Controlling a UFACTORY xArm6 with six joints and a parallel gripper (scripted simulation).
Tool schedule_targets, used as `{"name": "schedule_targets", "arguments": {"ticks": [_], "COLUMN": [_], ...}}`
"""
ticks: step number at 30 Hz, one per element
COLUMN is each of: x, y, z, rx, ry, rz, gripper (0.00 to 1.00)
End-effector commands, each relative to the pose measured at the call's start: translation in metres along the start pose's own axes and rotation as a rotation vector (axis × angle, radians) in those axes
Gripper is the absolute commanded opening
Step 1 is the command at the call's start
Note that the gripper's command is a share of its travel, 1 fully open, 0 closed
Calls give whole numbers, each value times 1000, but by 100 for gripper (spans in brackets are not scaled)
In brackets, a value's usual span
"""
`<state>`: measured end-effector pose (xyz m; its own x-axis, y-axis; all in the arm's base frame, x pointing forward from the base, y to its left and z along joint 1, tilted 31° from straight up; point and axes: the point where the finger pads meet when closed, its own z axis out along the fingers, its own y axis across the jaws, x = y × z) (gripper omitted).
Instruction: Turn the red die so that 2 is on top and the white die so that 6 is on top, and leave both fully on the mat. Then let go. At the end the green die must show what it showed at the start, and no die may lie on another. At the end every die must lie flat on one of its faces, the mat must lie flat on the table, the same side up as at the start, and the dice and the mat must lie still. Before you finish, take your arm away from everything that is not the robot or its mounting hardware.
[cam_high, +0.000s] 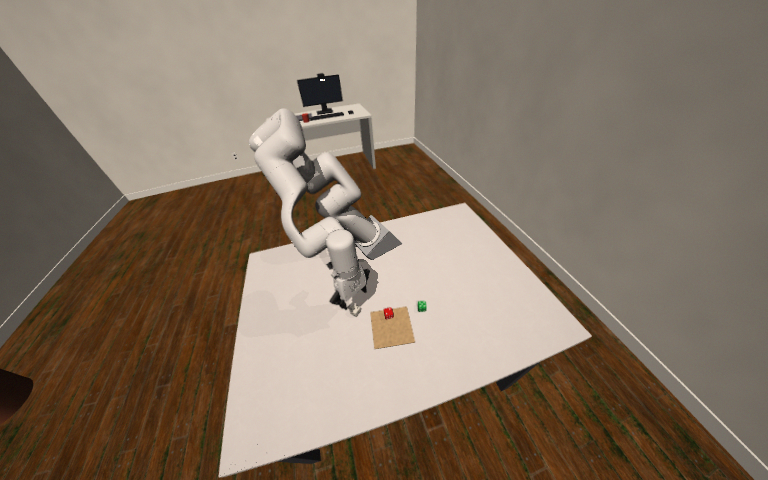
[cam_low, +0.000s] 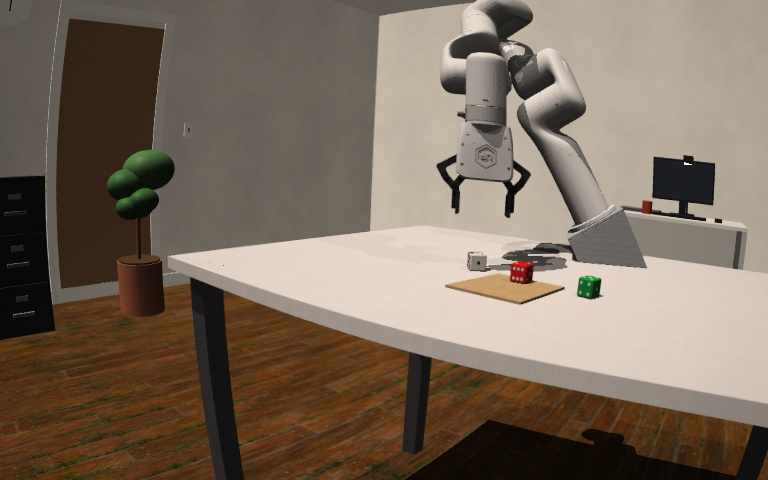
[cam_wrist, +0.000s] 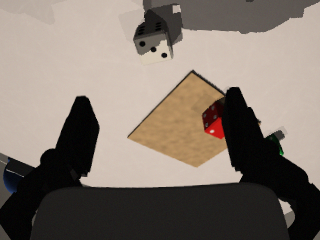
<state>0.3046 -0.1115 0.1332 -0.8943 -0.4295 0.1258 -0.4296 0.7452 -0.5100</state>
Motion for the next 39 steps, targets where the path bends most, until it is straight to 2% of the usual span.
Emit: {"name": "schedule_targets", "arguments": {"ticks": [1,11,12,39], "x": [5,7,7,7], "y": [-3,-4,-4,-4], "z": [0,0,0,0], "rx": [-13,-12,-12,-12], "ry": [-10,-10,-10,-10], "rz": [-128,-172,-172,-172], "gripper": [100,100,47,47]}}
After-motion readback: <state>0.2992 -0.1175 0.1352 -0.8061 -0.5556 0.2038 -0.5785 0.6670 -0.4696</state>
